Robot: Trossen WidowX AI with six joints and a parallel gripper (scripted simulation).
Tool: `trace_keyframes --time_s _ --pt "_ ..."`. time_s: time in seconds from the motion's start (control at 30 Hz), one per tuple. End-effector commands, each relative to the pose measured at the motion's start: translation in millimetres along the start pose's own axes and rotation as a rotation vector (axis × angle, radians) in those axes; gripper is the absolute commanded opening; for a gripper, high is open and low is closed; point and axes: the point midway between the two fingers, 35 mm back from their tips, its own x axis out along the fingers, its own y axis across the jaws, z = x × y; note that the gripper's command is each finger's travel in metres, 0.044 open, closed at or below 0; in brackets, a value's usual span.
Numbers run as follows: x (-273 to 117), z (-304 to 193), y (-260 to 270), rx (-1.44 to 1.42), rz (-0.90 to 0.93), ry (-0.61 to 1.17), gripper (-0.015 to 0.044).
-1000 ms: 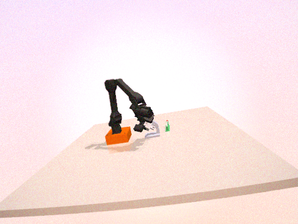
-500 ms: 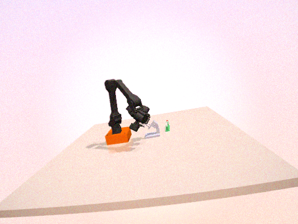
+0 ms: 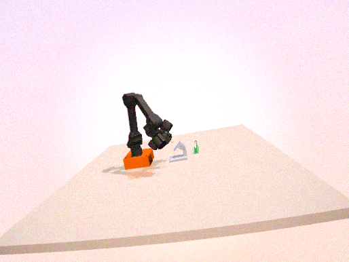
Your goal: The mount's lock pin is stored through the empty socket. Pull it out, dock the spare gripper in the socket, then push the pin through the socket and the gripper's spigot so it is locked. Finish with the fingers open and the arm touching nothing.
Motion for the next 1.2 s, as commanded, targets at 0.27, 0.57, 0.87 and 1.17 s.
trace_keyframes --time_s 0.27,0.57,0.87,1.17 --pt "0.4 -3.7 7.5 0.063 0.079 0.017 0.0" --pt "6.7 7.4 8.4 0.06 0.072 0.013 0.0" --pt "13.1 16.7 8.3 0.06 0.071 0.013 0.0" --pt "19.0 26.5 8.4 0.06 0.071 0.012 0.0"
